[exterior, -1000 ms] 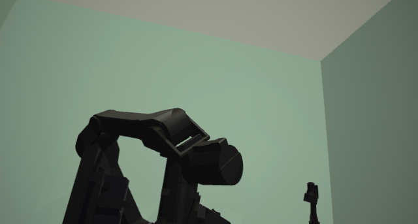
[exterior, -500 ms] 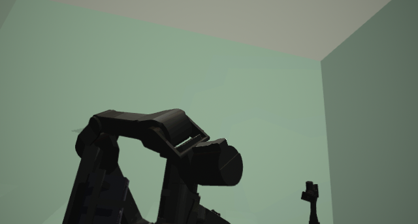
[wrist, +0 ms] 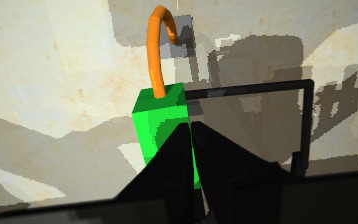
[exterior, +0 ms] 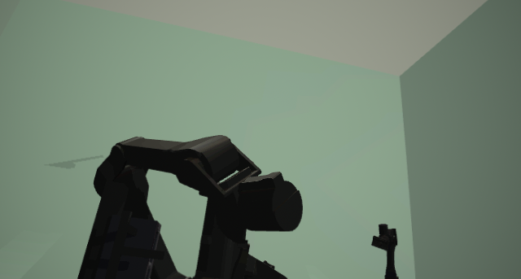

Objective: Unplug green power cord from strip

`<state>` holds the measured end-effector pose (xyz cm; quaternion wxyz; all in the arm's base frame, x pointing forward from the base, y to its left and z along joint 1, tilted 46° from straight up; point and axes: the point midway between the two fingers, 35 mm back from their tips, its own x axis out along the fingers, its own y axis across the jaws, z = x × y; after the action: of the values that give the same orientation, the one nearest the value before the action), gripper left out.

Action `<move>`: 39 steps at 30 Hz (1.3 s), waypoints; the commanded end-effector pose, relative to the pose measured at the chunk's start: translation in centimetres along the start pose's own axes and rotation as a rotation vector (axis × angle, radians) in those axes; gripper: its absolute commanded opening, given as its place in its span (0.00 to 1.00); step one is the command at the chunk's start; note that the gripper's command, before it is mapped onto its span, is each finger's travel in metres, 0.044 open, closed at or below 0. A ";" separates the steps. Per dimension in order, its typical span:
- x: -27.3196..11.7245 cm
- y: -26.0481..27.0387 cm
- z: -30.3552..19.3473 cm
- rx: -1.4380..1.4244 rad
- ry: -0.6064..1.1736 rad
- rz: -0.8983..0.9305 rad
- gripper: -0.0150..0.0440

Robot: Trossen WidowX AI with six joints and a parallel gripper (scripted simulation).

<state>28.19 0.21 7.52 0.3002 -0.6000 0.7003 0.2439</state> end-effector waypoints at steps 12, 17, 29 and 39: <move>0.0 -0.1 0.5 0.000 0.001 -0.001 0.25; -0.1 -0.2 1.3 -0.001 0.001 -0.001 0.25; -0.1 -0.2 3.3 -0.004 0.000 -0.001 0.25; 0.0 0.0 4.1 -0.015 0.010 0.005 0.30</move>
<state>28.74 3.16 4.56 0.2915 -0.6022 0.7010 0.2469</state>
